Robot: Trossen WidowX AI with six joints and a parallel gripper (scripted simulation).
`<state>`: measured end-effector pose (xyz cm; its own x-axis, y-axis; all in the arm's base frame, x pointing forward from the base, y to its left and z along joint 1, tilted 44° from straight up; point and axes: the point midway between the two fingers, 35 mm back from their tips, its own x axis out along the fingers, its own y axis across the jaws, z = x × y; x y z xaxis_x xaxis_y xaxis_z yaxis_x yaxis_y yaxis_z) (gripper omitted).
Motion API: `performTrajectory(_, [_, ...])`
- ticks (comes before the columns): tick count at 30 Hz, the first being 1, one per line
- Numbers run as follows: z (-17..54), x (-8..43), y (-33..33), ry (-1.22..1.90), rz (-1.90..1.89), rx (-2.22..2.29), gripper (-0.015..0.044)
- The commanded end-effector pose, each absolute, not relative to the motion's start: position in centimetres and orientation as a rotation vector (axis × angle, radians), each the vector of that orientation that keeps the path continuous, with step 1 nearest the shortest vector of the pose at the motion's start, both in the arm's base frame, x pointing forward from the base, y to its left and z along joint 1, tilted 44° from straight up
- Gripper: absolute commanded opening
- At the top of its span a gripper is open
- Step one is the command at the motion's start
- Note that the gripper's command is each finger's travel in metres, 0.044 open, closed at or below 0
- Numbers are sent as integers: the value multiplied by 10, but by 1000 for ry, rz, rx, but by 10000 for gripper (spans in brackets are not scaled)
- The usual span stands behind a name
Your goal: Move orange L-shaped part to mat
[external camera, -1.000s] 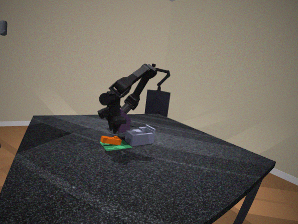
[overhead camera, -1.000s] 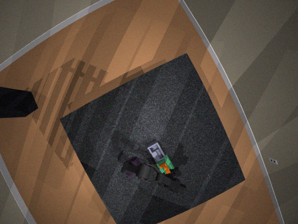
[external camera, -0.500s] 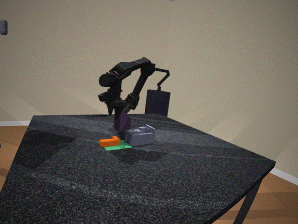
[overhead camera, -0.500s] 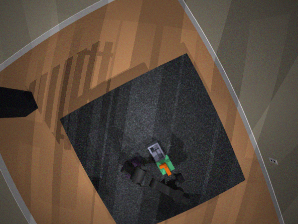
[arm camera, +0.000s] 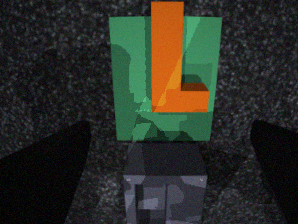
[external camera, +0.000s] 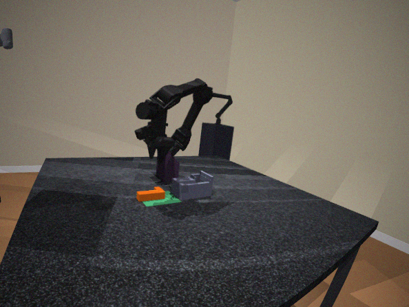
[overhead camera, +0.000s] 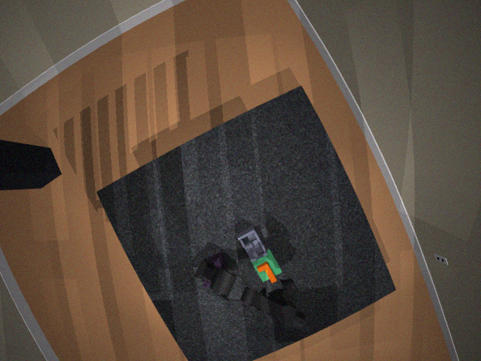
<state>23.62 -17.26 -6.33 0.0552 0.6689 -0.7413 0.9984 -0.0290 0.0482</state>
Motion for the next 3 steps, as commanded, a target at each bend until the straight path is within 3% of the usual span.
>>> performTrajectory(1, [-64,236,-172,1673,-736,1763,400])
performTrajectory(3, [-64,236,-172,1673,-736,1763,400])
